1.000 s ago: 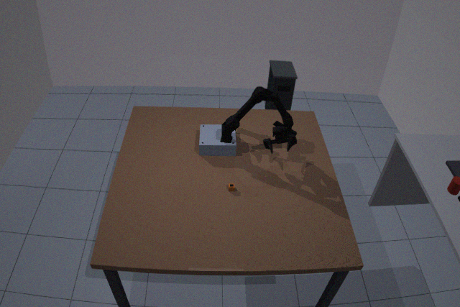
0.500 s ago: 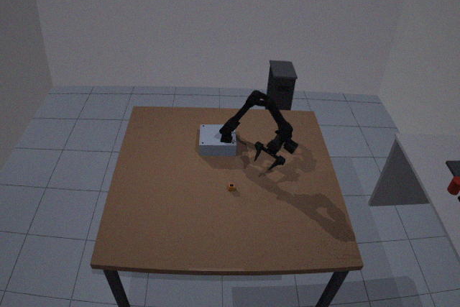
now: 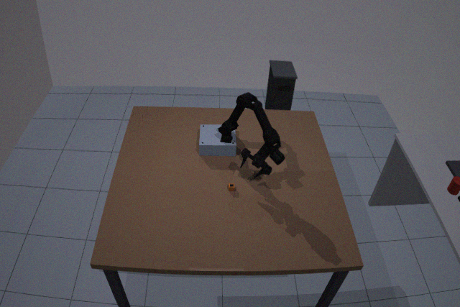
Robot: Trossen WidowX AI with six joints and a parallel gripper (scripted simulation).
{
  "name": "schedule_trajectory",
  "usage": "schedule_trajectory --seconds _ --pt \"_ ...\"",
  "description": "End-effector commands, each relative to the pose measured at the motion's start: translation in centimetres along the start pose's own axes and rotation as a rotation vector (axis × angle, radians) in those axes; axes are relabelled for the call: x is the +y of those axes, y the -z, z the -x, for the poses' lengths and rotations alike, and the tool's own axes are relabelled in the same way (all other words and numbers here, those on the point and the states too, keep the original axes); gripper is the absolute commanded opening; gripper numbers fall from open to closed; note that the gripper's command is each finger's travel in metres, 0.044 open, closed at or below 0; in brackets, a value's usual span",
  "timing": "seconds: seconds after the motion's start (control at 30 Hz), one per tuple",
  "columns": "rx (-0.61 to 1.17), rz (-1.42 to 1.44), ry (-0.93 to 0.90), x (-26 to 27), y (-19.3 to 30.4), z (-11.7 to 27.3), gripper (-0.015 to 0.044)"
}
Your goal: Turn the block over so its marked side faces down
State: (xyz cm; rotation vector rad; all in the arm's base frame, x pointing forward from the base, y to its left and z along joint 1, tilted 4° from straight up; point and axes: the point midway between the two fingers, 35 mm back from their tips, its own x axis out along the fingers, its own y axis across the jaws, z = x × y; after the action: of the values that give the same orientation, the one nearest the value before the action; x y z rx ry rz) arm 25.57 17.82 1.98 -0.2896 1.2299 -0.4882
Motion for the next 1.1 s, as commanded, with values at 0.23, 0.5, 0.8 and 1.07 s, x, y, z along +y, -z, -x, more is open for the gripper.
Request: schedule_trajectory --seconds 0.23,0.5,0.8,1.07 --pt "0.288 0.291 -0.439 -6.0 -6.3 -4.3 0.044" --pt "0.275 0.325 -0.518 -7.2 -7.7 -4.9 0.044" --pt "0.275 0.325 -0.518 -7.0 -7.6 -5.1 0.044" --pt "0.275 0.325 -0.518 -5.6 -6.5 -7.8 0.044"
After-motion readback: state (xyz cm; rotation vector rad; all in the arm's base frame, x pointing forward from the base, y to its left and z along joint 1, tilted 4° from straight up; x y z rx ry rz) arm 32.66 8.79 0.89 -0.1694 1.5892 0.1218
